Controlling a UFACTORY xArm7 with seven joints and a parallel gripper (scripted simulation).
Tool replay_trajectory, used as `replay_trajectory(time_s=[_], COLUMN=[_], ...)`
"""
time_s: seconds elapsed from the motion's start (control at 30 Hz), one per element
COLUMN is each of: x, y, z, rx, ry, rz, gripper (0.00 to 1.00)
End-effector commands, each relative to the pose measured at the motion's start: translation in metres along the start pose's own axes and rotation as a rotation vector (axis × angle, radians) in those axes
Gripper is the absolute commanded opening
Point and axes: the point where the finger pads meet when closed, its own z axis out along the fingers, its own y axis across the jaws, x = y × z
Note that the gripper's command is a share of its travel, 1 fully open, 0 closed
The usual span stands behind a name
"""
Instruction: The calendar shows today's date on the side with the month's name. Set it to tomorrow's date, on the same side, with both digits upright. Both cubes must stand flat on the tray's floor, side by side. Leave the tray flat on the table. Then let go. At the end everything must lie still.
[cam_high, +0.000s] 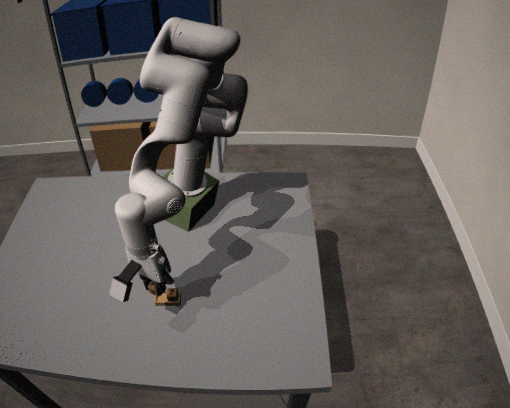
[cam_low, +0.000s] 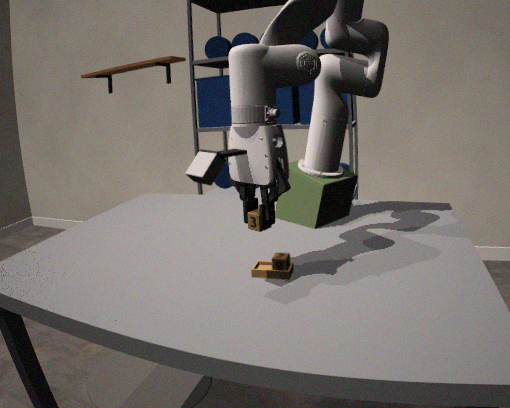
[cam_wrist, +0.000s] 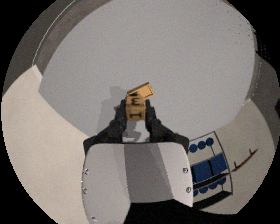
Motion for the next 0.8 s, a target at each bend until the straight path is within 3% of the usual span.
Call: replay_trajectory(time_s=[0.0,0.77], x=[-0.004,-0.026], y=[0.005,0.021], z=[-0.002,-0.002], rx=[-0.015,-0.008], ry=[0.001,-0.002], rz=[0.172,0.790], gripper=[0.27,0.27])
